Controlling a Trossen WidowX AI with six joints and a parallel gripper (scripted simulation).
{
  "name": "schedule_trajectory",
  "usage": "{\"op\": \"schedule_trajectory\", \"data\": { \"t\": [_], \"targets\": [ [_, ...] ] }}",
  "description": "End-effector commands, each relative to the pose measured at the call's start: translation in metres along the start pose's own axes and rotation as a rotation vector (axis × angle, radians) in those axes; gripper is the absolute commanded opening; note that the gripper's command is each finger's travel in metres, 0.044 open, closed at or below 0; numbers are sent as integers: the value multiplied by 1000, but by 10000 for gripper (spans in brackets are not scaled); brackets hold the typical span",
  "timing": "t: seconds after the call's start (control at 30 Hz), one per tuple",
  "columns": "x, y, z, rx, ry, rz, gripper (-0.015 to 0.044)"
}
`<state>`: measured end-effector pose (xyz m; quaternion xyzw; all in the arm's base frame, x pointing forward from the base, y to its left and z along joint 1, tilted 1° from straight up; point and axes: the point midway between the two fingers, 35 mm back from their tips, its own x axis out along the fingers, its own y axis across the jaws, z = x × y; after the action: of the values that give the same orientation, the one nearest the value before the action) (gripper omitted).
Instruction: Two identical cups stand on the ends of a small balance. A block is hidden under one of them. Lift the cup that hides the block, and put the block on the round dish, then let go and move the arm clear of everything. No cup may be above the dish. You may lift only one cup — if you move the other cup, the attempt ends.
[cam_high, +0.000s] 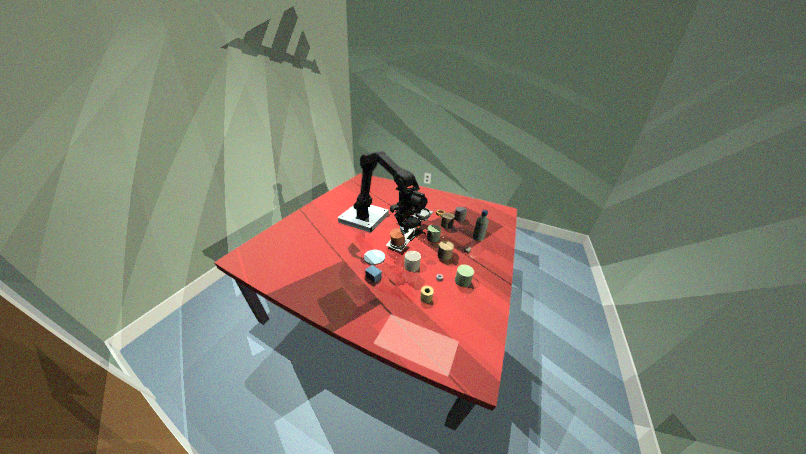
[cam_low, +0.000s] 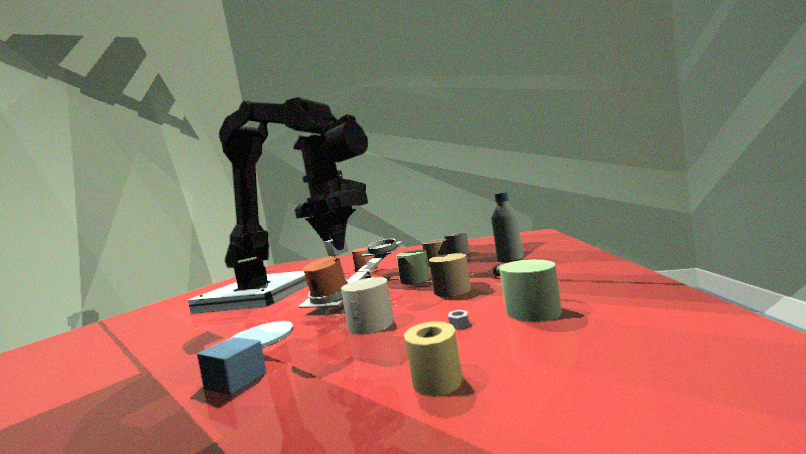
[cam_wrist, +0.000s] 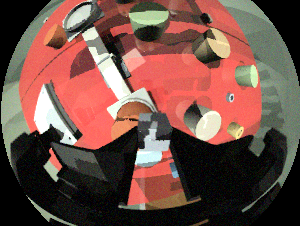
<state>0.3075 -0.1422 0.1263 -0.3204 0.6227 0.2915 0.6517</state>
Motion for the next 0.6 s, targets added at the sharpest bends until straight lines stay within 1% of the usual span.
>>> {"op": "schedule_trajectory", "data": {
  "t": [0.0,0.57],
  "targets": [
    [3,-2,-12,-6,-1,-2,0],
    [18,-4,-73,-18,10,4,0]
  ]
}}
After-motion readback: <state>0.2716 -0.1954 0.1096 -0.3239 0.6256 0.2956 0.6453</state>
